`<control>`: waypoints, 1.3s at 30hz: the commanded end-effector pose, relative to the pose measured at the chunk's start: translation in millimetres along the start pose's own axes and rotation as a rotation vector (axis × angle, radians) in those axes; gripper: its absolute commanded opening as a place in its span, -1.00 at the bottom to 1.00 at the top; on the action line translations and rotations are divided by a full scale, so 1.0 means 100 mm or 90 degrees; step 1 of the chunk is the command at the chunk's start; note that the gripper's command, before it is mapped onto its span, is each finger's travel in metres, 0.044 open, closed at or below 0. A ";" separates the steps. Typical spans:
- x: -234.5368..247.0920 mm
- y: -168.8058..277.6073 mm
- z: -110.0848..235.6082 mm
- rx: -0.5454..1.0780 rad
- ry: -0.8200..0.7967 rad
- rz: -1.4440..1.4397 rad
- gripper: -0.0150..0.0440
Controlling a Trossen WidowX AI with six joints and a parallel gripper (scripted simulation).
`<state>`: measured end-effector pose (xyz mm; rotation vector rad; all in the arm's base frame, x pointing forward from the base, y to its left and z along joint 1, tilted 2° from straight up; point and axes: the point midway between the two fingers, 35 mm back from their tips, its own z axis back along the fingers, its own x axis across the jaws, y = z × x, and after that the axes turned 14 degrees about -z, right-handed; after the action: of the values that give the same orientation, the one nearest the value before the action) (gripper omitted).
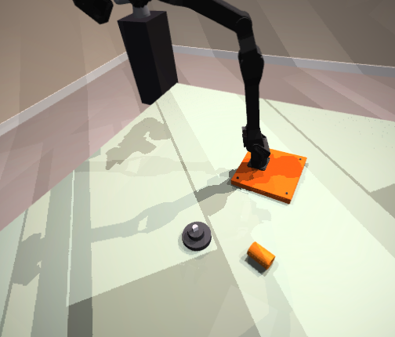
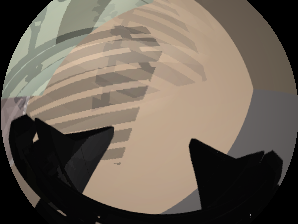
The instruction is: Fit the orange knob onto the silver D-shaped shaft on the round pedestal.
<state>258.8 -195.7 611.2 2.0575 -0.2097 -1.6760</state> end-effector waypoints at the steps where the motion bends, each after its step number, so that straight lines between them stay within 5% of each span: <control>1: 0.02 0.00 -0.02 0.000 0.001 -0.010 0.95; 12: 1.01 -0.42 -1.22 -0.013 -0.040 -0.445 1.00; 21: 1.82 -1.29 -1.88 -0.008 -0.213 -0.688 1.00; 30: 2.50 -2.45 -2.10 0.016 -0.460 -0.830 1.00; 39: 3.02 -3.72 -1.81 0.072 -0.756 -0.837 1.00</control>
<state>460.4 23.5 248.2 1.1065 1.0341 -3.3378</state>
